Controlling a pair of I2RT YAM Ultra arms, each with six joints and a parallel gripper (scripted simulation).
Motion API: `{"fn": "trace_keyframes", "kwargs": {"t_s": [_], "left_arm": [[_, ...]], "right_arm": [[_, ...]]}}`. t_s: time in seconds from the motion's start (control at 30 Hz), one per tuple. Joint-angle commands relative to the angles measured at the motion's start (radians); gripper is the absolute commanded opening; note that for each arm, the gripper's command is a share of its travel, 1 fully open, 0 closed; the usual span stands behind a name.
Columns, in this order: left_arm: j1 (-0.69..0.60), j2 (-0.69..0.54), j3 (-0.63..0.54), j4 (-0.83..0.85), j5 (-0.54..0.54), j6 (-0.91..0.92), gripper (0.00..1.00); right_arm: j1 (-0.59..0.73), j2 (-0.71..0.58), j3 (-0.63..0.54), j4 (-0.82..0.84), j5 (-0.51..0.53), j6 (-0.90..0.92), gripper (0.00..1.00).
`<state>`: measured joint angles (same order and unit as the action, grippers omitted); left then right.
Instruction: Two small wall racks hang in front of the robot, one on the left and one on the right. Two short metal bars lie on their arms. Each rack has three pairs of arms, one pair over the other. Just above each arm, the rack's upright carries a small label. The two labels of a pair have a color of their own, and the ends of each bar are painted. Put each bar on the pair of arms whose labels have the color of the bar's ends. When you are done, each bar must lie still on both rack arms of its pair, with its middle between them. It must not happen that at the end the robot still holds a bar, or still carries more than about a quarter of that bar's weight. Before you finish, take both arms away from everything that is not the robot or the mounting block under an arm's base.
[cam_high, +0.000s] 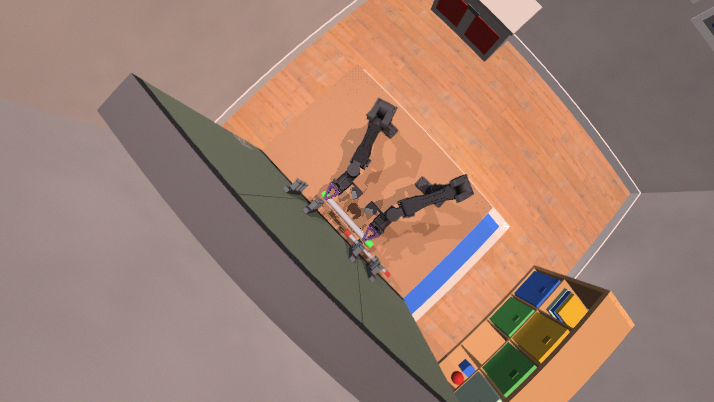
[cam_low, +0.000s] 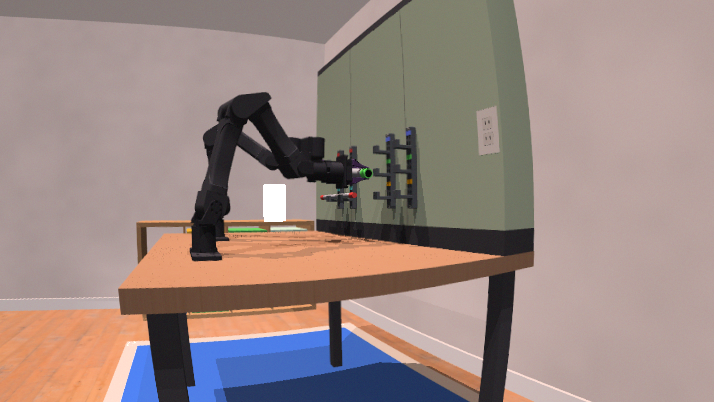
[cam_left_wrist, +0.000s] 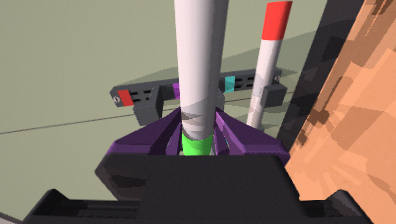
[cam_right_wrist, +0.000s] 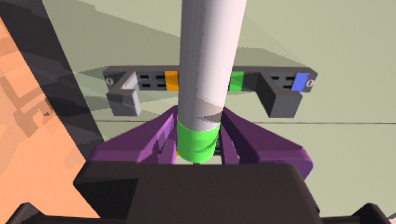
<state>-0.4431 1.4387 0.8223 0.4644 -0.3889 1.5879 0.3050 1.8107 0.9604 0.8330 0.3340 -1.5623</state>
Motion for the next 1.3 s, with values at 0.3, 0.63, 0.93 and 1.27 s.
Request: {"fn": "trace_keyframes", "kwargs": {"t_s": [0.3, 0.63, 0.93, 1.27], "left_arm": [[-0.013, -0.031, 0.008, 0.11, -0.006, -0.021, 0.0], [-0.014, -0.026, 0.002, 0.12, -0.008, -0.021, 0.0], [-0.015, -0.022, 0.0, 0.127, -0.009, -0.021, 0.0], [-0.015, -0.018, -0.003, 0.133, -0.009, -0.021, 0.0]], "right_arm": [[0.007, 0.001, -0.003, 0.022, 0.0, -0.006, 0.0], [0.007, 0.001, -0.003, 0.022, 0.0, -0.006, 0.0], [0.007, 0.001, -0.003, 0.022, 0.0, -0.006, 0.0], [0.007, 0.001, -0.003, 0.022, 0.0, -0.006, 0.0]]}}
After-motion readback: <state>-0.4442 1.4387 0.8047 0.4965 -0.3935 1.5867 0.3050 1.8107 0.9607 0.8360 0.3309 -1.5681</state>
